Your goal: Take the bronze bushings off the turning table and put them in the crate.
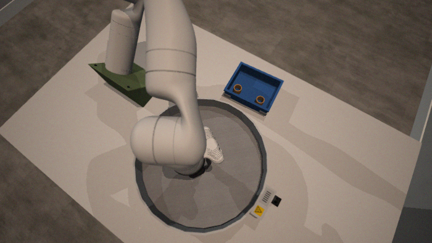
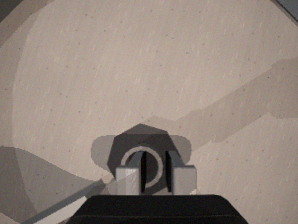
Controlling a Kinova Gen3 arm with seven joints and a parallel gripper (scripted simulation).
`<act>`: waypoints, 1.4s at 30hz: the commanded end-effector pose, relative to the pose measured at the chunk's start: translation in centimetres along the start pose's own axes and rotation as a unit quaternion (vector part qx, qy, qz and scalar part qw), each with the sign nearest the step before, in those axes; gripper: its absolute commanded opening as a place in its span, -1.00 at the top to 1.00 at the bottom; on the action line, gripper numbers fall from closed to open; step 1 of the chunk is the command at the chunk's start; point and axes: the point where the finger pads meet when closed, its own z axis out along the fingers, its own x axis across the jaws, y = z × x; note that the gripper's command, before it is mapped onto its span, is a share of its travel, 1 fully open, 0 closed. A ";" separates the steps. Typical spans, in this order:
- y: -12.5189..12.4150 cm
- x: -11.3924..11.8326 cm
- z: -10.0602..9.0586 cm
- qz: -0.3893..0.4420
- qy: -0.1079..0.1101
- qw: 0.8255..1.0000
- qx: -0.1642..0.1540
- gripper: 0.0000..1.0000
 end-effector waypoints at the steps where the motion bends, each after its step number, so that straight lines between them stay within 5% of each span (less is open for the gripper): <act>1: 0.0 0.1 -0.5 0.000 0.003 1.000 0.000 0.16; 42: 0.0 0.1 -1.6 0.000 0.003 1.000 0.000 0.16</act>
